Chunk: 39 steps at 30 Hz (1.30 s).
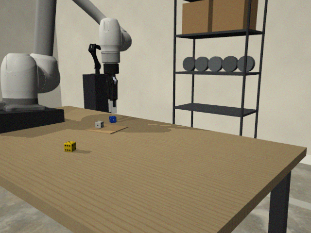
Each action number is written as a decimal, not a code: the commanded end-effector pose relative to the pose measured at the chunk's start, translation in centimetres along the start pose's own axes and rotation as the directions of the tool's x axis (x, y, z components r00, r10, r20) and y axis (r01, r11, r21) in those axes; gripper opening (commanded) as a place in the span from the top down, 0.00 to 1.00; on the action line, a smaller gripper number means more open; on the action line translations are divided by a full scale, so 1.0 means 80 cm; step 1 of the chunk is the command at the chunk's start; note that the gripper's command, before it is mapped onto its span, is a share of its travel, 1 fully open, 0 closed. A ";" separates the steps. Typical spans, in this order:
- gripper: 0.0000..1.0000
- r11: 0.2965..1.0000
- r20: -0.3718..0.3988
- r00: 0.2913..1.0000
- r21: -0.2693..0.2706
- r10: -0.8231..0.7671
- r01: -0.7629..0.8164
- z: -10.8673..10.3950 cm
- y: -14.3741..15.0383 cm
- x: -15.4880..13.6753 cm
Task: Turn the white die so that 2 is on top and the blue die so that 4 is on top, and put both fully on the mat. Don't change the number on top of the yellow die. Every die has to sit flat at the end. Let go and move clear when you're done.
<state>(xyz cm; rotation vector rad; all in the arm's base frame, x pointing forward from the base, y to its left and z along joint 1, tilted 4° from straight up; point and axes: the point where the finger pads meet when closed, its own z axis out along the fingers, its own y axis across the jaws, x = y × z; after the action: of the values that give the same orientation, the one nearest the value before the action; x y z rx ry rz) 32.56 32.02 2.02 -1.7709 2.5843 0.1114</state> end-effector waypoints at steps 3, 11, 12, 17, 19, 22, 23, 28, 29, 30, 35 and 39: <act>0.65 1.000 0.000 1.000 -0.006 -0.001 0.001 0.010 0.004 0.000; 0.65 1.000 0.000 1.000 -0.006 -0.001 0.001 0.014 0.004 0.000; 0.65 1.000 0.000 1.000 -0.006 -0.001 0.001 0.014 0.004 0.000; 0.65 1.000 0.000 1.000 -0.006 -0.001 0.001 0.015 0.004 0.000; 0.65 1.000 0.000 1.000 -0.006 -0.001 0.001 0.015 0.004 0.000; 0.65 1.000 0.000 1.000 -0.006 -0.001 0.001 0.015 0.004 0.000; 0.65 1.000 0.000 1.000 -0.006 -0.001 0.001 0.015 0.004 0.000; 0.65 1.000 0.000 1.000 -0.006 -0.001 0.001 0.015 0.004 0.000; 0.65 1.000 0.000 1.000 -0.006 -0.001 0.001 0.015 0.004 0.000; 0.65 1.000 0.000 1.000 -0.006 -0.001 0.001 0.015 0.004 0.000; 0.65 1.000 0.000 1.000 -0.006 -0.001 0.001 0.015 0.004 0.000; 0.65 1.000 0.000 1.000 -0.006 -0.001 0.001 0.015 0.004 0.000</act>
<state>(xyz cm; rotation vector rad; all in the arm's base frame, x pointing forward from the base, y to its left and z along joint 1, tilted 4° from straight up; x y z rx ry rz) 32.52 32.09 1.09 -1.7711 2.5843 0.1119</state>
